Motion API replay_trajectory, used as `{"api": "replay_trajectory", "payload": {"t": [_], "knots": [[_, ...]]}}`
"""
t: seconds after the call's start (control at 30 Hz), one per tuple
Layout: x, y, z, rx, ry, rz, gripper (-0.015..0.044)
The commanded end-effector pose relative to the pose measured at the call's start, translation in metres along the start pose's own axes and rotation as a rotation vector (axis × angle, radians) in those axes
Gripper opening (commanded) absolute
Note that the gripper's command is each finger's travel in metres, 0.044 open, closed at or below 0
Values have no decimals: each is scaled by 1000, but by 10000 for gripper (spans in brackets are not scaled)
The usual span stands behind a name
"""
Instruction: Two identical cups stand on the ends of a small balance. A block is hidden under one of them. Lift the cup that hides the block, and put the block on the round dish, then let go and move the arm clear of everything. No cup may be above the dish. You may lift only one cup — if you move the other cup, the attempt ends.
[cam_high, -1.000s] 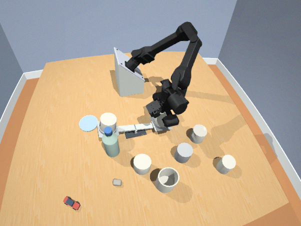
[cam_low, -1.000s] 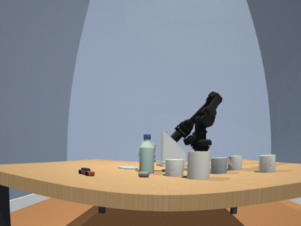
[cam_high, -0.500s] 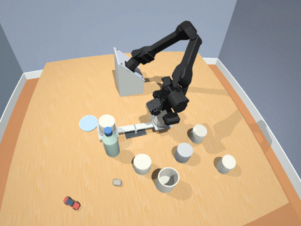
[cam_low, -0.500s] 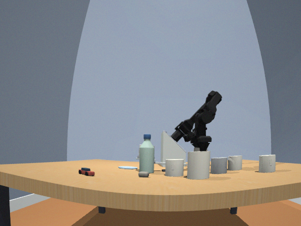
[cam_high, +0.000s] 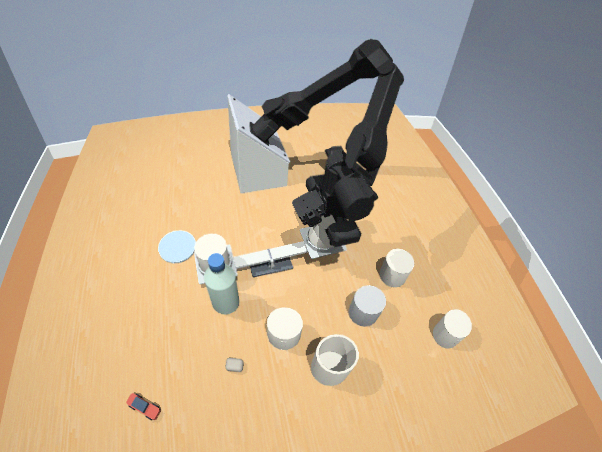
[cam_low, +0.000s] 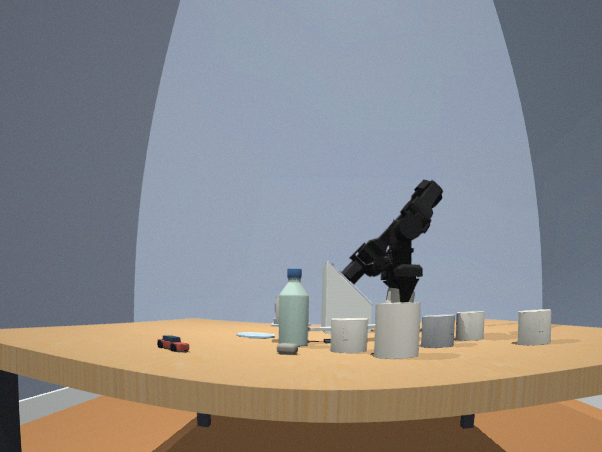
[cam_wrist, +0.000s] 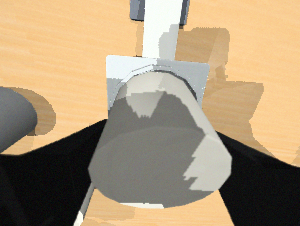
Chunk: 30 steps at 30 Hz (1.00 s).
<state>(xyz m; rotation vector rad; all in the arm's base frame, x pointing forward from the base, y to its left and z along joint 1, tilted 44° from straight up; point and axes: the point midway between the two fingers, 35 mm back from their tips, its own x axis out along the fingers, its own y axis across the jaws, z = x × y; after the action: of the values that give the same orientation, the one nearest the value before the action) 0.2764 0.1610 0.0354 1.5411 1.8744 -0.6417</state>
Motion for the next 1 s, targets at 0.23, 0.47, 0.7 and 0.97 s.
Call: {"api": "replay_trajectory", "payload": {"t": [0.23, 0.47, 0.7, 0.97], "knots": [[-16, 5, 2, -8, -10, 13, 0], [-25, 5, 2, -8, -11, 13, 0], [-34, 5, 2, -8, -11, 13, 0], [-44, 4, 2, -7, -11, 12, 0]]}}
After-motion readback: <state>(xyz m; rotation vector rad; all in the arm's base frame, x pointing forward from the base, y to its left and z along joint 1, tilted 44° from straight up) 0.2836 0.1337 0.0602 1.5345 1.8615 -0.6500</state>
